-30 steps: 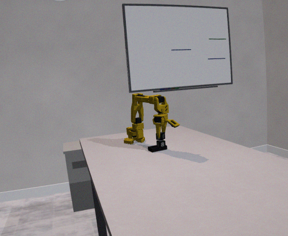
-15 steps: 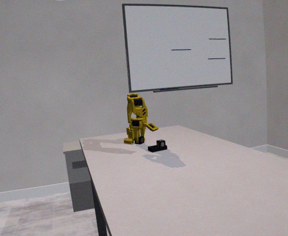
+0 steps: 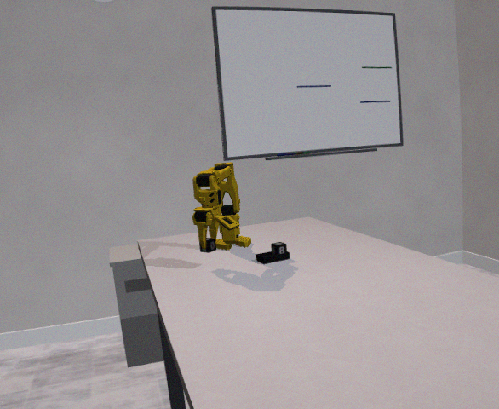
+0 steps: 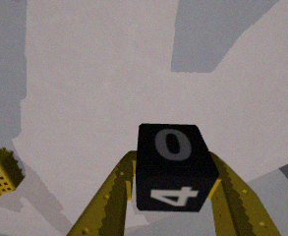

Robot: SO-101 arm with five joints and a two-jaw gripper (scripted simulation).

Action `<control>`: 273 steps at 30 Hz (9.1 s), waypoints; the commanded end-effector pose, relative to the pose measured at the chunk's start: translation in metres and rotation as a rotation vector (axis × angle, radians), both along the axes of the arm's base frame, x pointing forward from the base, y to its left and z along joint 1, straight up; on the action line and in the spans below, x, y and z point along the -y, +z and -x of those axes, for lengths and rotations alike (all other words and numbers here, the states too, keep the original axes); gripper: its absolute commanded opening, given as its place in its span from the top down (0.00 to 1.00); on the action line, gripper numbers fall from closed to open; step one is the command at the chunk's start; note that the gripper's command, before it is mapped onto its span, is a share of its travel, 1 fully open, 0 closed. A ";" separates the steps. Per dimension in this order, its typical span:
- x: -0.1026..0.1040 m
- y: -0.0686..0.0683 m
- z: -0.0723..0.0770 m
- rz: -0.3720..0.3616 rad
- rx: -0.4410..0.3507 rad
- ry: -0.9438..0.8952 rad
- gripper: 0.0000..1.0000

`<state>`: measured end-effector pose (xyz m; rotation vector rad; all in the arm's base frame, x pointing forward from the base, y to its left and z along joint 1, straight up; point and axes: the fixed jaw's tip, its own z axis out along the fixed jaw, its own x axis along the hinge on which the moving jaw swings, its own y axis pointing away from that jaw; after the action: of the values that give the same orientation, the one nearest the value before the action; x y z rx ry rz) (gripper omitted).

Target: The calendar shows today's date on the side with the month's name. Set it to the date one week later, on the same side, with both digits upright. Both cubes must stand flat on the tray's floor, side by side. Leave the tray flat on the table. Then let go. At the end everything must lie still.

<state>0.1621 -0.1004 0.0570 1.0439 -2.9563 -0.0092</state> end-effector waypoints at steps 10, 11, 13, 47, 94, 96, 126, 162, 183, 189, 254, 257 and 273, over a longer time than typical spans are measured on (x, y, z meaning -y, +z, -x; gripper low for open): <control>0.035 0.007 0.023 0.042 0.047 0.013 1.00; 0.036 0.007 0.025 0.042 0.046 0.013 1.00; 0.039 0.007 0.028 0.043 0.045 0.014 1.00; 0.042 0.006 0.039 0.039 0.039 0.019 1.00; 0.042 -0.012 0.038 0.039 0.039 0.019 1.00; 0.042 -0.012 0.038 0.039 0.039 0.019 1.00; 0.043 -0.024 0.038 0.039 0.039 0.019 1.00; 0.043 -0.036 0.037 0.039 0.039 0.019 1.00; 0.043 -0.038 0.037 0.039 0.039 0.019 0.99; 0.043 -0.038 0.037 0.039 0.039 0.019 0.88; 0.043 0.012 0.038 0.039 0.039 0.019 0.64; 0.042 0.019 0.038 0.039 0.039 0.019 0.64; 0.041 0.022 0.039 0.039 0.039 0.019 0.64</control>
<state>0.1193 -0.1355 0.0684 1.0677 -2.9445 -0.0312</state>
